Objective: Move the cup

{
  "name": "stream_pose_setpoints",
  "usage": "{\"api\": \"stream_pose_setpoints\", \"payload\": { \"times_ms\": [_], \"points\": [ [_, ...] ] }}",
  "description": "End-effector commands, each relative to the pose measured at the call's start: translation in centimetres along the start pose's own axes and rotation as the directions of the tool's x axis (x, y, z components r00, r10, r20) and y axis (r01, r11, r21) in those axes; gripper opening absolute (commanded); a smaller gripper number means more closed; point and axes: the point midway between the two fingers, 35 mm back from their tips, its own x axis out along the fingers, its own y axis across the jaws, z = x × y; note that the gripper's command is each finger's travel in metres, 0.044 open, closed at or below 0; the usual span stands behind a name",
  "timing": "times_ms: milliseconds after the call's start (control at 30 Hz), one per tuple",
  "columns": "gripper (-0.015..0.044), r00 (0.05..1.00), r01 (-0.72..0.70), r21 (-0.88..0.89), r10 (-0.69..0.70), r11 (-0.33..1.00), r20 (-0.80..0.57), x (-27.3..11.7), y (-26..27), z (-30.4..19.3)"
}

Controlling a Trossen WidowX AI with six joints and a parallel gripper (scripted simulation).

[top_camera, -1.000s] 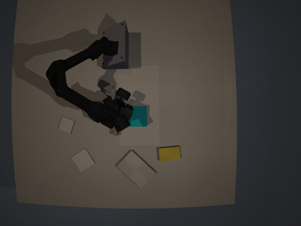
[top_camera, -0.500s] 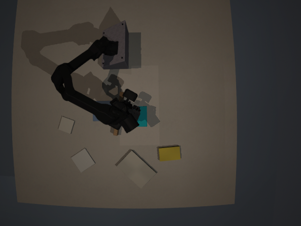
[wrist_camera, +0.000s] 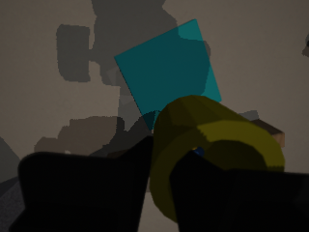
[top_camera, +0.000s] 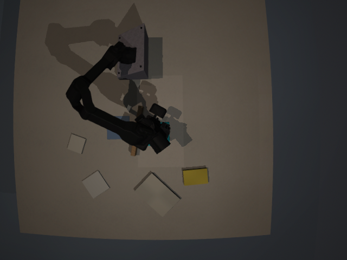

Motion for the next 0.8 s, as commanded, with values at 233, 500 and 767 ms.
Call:
{"api": "stream_pose_setpoints", "payload": {
  "times_ms": [233,500,767],
  "points": [
    [0.0,1.0,-0.003,0.003,0.003,1.0,0.003,-0.2,0.9,2.3],
    [0.0,1.0,-0.003,0.003,0.003,1.0,0.003,-0.2,1.5,3.4],
    [0.0,1.0,-0.002,0.003,0.002,1.0,0.003,1.1,1.4,3.4]
  ]
}}
